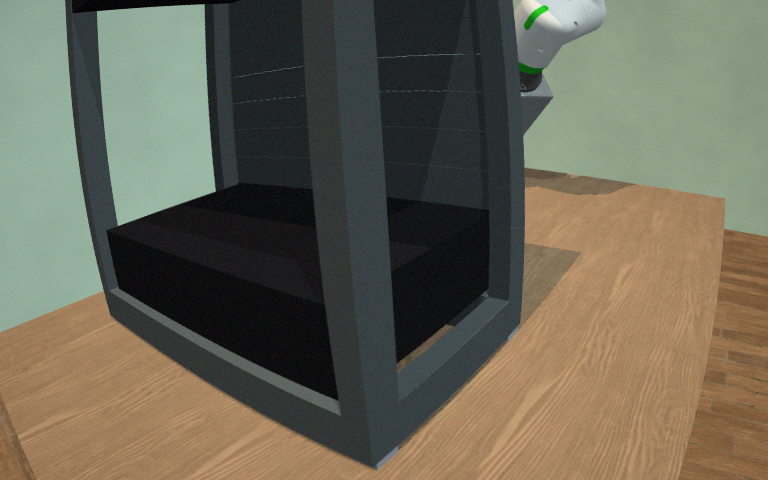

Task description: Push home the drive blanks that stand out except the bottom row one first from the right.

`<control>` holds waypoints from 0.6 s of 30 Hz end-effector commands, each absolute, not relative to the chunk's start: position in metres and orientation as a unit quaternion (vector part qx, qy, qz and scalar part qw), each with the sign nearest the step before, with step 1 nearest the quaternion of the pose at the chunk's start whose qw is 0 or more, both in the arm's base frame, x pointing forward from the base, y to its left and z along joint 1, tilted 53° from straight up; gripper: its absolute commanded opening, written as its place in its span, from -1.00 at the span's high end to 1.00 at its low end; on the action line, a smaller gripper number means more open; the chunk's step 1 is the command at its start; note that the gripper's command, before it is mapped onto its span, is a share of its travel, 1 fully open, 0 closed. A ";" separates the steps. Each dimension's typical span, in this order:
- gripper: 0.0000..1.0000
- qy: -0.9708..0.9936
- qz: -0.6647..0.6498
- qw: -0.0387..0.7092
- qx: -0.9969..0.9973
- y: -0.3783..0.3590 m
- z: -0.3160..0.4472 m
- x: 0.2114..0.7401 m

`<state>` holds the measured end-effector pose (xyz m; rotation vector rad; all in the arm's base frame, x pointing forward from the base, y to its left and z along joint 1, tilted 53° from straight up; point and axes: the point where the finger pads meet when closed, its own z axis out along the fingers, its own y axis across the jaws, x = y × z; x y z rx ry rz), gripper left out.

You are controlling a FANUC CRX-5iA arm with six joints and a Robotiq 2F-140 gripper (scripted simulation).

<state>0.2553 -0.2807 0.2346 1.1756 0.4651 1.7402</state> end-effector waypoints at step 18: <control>-1.00 0.136 0.748 0.426 0.491 -0.279 0.245 0.255</control>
